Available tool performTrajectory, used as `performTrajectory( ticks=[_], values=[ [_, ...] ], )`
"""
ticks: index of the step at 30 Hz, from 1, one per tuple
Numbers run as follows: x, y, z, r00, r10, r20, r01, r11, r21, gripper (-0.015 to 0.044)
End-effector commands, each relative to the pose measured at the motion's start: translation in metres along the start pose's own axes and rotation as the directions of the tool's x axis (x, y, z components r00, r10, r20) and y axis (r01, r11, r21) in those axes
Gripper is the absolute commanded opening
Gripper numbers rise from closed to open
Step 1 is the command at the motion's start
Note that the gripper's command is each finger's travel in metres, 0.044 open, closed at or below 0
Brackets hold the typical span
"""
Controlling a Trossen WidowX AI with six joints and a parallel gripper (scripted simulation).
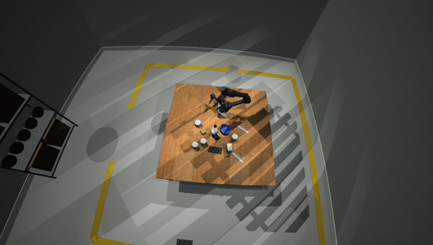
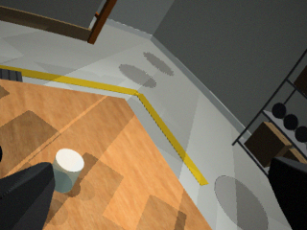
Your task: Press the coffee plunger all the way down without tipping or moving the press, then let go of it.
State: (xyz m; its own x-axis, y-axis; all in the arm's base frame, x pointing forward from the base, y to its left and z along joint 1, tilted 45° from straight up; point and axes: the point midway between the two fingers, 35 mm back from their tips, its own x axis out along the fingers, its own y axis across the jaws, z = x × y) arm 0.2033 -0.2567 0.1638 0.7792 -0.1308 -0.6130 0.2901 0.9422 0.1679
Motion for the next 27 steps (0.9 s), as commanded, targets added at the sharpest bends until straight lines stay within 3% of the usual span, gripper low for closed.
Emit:
performTrajectory(
  ticks=[1, 4, 6, 16, 27],
  values=[
    [0.041, 0.048, 0.014, 0.963, 0.267, -0.024, -0.259, 0.951, 0.171, 0.0440],
    [0.066, 0.088, 0.018, 0.890, 0.453, -0.054, -0.415, 0.853, 0.316, 0.0440],
    [0.070, 0.097, 0.018, 0.868, 0.492, -0.061, -0.443, 0.825, 0.351, 0.0440],
    [0.081, 0.124, -0.033, 0.868, 0.493, -0.061, -0.443, 0.825, 0.351, 0.0440],
    [0.091, 0.128, -0.034, 0.869, 0.490, -0.063, -0.440, 0.826, 0.351, 0.0440]
  ],
)
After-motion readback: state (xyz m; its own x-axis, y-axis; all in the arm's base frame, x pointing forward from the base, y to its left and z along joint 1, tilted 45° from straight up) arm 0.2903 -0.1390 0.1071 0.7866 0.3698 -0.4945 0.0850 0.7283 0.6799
